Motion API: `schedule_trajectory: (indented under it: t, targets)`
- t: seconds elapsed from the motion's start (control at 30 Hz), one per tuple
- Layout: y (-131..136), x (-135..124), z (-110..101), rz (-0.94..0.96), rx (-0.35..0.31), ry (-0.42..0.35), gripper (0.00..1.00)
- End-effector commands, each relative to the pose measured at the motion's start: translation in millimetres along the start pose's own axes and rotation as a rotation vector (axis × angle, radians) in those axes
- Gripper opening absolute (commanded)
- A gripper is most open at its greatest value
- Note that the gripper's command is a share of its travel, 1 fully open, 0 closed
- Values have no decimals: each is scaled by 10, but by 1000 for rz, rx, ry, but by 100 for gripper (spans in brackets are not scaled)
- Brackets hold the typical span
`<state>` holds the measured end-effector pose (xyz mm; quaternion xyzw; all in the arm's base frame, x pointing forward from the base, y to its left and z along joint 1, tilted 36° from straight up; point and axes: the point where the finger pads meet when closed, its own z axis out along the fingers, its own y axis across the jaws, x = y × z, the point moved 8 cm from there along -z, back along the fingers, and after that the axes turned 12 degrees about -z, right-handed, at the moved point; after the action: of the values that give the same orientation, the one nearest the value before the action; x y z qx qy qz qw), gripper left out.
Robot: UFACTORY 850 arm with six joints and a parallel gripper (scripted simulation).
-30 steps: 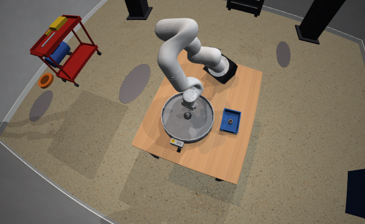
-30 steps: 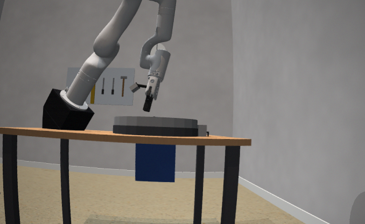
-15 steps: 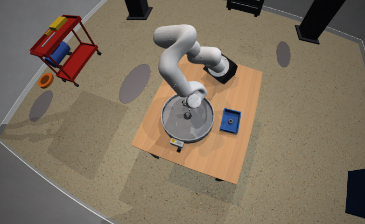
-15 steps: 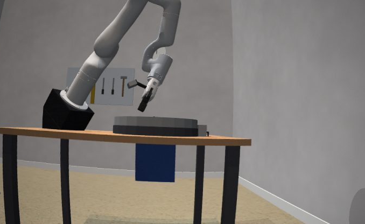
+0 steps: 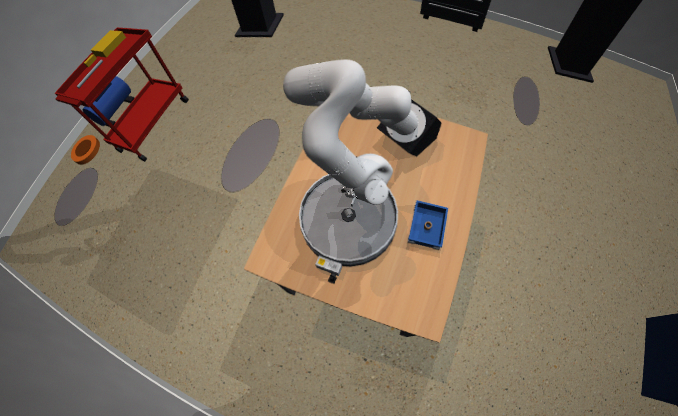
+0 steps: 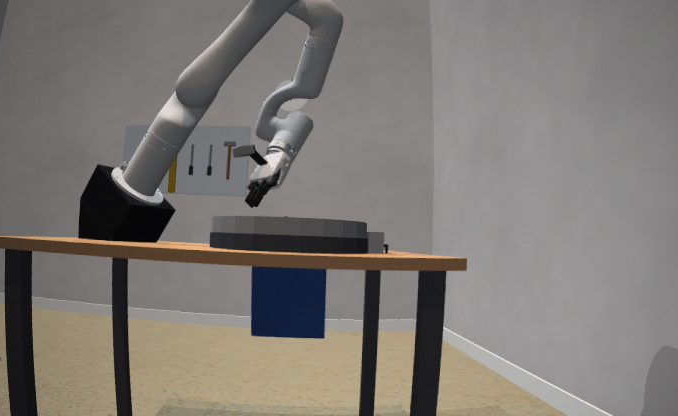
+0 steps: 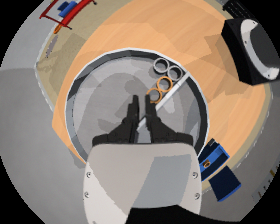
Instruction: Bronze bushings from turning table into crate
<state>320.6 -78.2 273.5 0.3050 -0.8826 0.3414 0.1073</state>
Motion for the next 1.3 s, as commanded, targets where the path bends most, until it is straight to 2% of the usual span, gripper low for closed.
schedule_trajectory:
  t: [0.0, 0.27, 1.27]
  targets:
    - [77, 9, 40, -114, 32, 44, 10]
    - [145, 22, 76, -214, 61, 81, 10]
    - [154, 29, 83, -219, 62, 83, 10]
